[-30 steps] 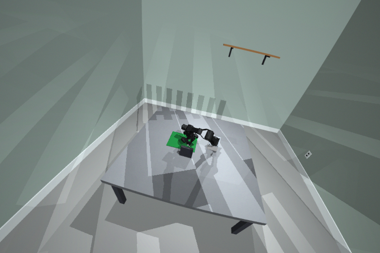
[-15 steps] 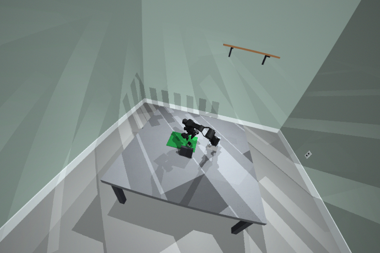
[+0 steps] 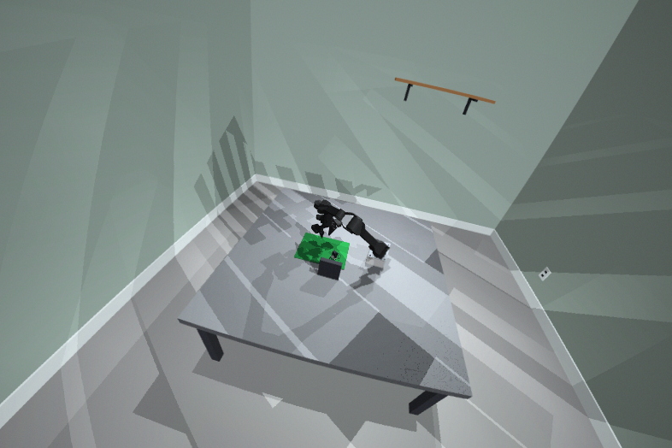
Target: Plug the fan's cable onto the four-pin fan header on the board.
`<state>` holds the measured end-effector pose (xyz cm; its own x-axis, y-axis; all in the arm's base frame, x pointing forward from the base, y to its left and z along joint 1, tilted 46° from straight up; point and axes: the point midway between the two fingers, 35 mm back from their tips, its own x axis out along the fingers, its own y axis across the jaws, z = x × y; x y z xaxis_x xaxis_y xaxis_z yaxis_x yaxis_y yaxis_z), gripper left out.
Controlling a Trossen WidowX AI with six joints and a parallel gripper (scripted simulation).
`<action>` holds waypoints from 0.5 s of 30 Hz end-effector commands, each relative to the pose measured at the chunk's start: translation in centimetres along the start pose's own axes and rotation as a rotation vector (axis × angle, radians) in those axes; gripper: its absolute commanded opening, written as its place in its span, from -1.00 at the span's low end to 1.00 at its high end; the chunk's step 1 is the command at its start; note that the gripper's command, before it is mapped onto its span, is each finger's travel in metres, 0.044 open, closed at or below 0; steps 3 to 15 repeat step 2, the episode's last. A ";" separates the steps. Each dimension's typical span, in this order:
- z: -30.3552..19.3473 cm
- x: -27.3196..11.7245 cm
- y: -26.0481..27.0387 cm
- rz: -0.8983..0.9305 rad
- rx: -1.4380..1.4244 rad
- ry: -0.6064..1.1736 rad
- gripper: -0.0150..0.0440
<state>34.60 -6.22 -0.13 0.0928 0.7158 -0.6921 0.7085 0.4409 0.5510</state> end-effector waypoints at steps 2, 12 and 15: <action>0.5 -0.2 0.2 -0.002 -0.014 -0.007 0.39; 0.5 -0.2 0.2 -0.002 -0.014 -0.007 0.39; 0.5 -0.2 0.2 -0.002 -0.014 -0.007 0.39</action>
